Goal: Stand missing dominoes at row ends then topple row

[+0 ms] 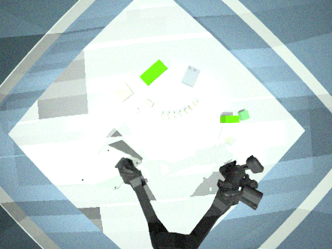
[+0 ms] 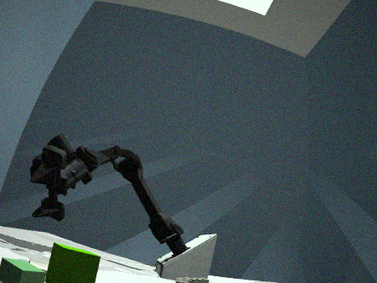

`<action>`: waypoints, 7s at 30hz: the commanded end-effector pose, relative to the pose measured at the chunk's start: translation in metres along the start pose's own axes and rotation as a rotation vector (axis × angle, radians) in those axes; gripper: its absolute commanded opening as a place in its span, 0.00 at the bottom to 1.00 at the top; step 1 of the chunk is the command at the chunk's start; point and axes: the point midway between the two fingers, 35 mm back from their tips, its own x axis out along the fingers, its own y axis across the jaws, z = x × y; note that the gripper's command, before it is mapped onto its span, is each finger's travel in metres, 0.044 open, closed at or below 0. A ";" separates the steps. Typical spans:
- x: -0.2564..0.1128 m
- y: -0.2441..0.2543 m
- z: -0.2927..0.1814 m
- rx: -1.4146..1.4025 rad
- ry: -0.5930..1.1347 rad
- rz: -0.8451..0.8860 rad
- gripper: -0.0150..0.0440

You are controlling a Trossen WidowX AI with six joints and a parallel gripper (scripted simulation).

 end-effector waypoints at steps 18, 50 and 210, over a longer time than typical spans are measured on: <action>-0.026 -0.014 -0.351 0.079 0.532 -0.556 1.00; -0.118 -0.143 -0.504 -0.301 0.304 -0.838 1.00; -0.120 -0.079 -0.278 -1.322 0.369 0.738 0.44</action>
